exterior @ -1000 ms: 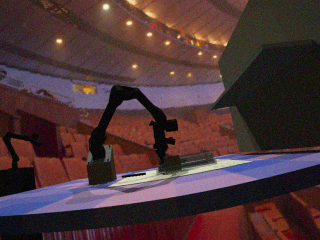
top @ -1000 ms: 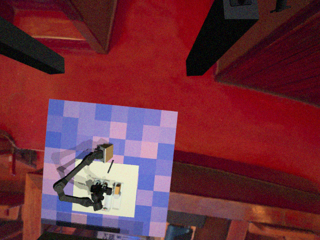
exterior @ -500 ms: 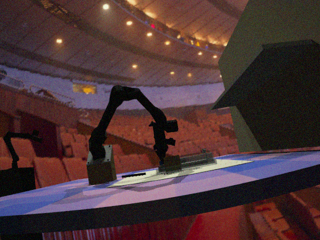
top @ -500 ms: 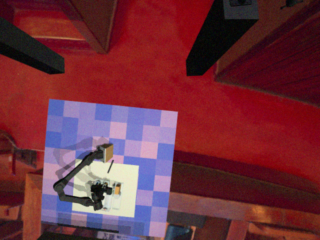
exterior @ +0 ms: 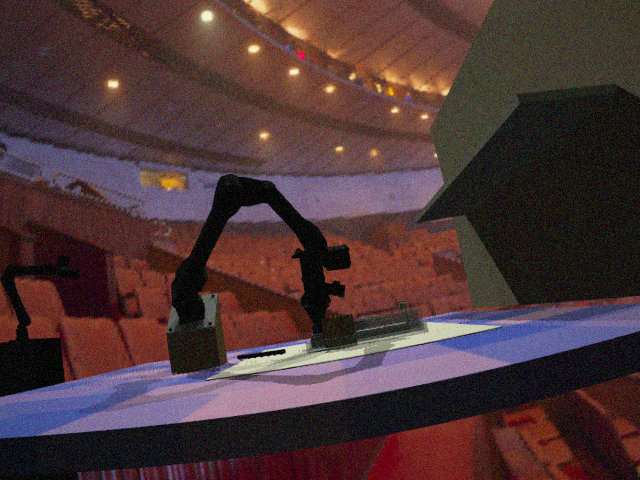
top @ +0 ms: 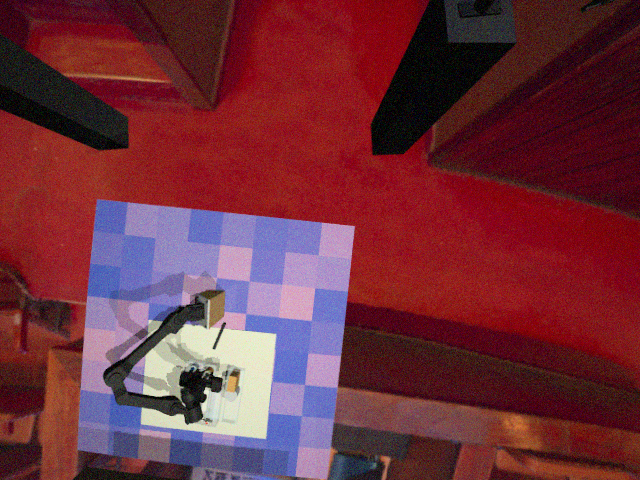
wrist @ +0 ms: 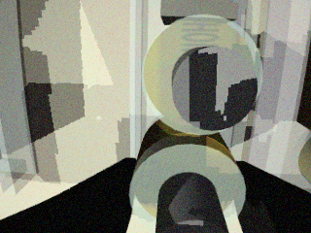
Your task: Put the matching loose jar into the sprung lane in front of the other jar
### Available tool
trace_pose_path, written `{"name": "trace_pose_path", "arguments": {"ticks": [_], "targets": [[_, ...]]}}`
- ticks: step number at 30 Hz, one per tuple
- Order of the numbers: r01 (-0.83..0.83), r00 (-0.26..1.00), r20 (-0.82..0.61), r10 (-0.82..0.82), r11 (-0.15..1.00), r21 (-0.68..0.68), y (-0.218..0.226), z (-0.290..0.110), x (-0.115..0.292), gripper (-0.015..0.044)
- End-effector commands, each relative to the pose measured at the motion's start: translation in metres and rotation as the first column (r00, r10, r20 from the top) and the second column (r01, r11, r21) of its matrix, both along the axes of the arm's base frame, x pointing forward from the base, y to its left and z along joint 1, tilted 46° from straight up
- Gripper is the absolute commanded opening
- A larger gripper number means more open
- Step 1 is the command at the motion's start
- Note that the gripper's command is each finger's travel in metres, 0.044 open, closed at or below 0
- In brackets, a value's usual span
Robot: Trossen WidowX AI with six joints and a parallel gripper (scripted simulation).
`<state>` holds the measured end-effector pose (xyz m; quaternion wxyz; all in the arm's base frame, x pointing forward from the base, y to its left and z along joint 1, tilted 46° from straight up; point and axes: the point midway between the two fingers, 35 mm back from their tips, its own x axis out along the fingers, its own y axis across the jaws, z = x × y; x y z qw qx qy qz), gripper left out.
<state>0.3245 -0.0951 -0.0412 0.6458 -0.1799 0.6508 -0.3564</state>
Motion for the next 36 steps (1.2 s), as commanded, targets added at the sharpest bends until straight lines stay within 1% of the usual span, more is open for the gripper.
{"name": "trace_pose_path", "arguments": {"ticks": [1,36], "targets": [[-0.002,1.0,0.016,0.002,1.0,-0.015,-0.0033,0.0011,0.0036,0.0],[-0.002,1.0,0.015,0.002,1.0,-0.016,-0.0097,-0.0043,-0.0004,0.0]]}}
